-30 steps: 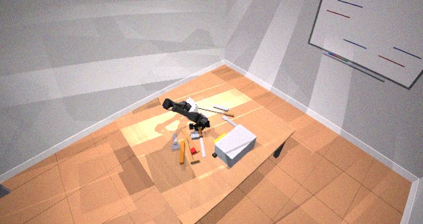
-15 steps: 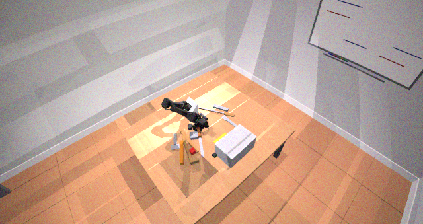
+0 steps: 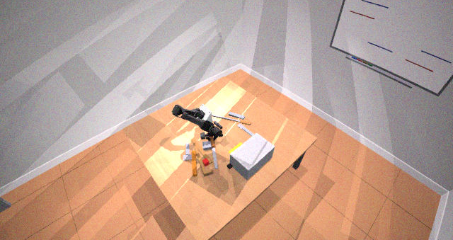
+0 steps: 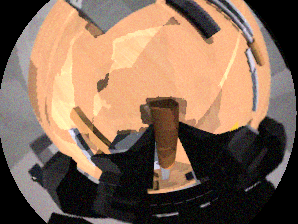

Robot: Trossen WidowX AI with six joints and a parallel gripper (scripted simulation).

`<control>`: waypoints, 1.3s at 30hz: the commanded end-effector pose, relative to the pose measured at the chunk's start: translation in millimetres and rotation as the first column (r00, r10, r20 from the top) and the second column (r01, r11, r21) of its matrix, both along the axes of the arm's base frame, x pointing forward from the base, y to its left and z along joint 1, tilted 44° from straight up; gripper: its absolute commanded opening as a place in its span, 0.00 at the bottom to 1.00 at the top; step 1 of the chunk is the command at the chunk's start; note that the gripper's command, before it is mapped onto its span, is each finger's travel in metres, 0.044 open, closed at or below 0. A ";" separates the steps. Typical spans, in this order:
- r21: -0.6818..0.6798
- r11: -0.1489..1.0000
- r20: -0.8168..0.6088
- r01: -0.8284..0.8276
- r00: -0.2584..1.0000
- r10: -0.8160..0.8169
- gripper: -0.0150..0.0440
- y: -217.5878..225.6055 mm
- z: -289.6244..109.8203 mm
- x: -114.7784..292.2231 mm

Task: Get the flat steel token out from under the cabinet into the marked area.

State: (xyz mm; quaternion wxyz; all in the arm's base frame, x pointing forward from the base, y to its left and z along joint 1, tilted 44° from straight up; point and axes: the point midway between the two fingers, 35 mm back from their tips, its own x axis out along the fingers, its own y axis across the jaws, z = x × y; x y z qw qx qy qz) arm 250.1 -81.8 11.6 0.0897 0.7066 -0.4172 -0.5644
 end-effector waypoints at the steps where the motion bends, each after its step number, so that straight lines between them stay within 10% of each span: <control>1: -0.010 1.000 0.011 0.011 1.000 -0.011 0.25 -2.9 2.7 -1.7; 39: -0.011 1.000 0.011 0.011 1.000 -0.011 0.25 -12.4 11.8 -7.1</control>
